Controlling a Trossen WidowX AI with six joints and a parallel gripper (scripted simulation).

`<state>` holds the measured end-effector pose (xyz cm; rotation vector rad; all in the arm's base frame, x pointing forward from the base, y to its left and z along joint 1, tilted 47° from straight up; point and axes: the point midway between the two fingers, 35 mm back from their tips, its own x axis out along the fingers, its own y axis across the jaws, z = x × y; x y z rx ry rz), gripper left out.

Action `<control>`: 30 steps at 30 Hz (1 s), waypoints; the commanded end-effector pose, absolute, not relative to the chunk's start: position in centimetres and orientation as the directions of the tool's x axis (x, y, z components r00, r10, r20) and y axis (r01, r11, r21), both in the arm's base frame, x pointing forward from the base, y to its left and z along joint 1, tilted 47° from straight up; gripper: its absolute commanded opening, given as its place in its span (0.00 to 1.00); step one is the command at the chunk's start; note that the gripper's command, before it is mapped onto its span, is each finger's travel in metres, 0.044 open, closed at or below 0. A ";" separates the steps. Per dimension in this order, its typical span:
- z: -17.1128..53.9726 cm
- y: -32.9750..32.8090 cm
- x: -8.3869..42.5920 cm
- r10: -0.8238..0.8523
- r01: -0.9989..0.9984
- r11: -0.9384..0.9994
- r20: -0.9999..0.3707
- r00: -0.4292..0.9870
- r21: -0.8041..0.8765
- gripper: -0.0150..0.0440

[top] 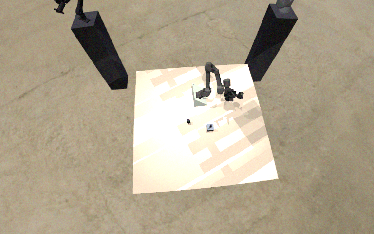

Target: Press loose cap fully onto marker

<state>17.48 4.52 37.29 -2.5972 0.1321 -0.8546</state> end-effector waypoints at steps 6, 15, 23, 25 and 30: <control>36.8 7.9 21.9 -0.116 -0.228 -0.960 0.512 0.851 0.162 0.67; 29.3 9.6 32.7 -0.018 -0.177 -0.201 0.177 0.984 0.963 0.67; 21.0 6.5 38.0 -0.047 0.180 0.376 -0.175 0.983 0.909 0.67; 18.7 5.3 38.9 -0.059 0.266 0.492 -0.273 0.960 0.829 0.67; 12.8 1.9 39.9 -0.085 0.411 0.711 -0.511 0.855 0.570 0.67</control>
